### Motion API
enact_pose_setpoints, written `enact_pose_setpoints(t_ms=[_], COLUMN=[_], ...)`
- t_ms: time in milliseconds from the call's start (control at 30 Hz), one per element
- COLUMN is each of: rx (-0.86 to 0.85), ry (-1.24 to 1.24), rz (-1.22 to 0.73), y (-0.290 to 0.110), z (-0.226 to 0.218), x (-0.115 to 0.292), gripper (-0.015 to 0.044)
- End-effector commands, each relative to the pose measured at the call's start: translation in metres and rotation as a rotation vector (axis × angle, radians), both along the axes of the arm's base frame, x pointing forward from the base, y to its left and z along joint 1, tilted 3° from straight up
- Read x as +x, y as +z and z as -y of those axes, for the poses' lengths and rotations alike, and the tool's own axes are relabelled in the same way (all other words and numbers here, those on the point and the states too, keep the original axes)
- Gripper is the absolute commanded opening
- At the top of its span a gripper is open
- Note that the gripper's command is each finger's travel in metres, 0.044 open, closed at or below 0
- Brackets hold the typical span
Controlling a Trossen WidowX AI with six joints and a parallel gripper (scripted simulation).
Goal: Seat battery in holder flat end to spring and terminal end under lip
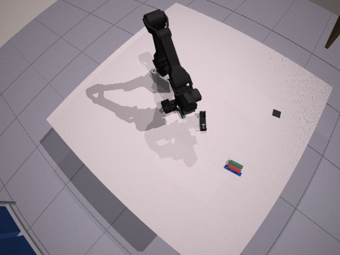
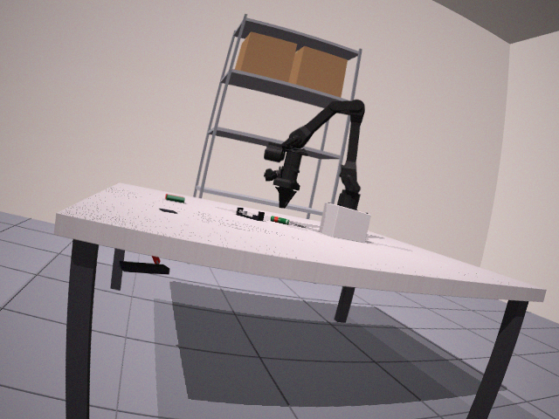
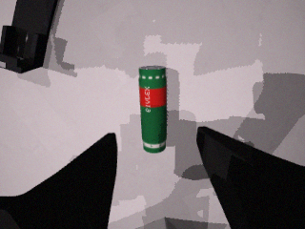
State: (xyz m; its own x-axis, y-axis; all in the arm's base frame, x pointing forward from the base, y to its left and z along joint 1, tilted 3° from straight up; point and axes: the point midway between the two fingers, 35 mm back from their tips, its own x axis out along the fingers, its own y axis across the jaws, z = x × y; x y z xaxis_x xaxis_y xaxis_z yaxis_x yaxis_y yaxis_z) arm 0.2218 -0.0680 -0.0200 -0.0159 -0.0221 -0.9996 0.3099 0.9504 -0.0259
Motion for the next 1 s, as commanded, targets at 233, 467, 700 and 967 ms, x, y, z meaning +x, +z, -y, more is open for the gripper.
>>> enact_pose_setpoints(t_ms=[233,467,700,967], rx=[-0.001,-0.001,0.0,0.001], ry=[-0.005,-0.005,-0.005,-0.006], rz=[-0.023,-0.022,-0.021,-0.02], y=[-0.013,-0.025,-0.036,-0.049], z=[0.002,0.002,0.002,0.002], x=[-0.002,-0.002,-0.003,-0.004], gripper=[0.022,0.022,0.022,0.022])
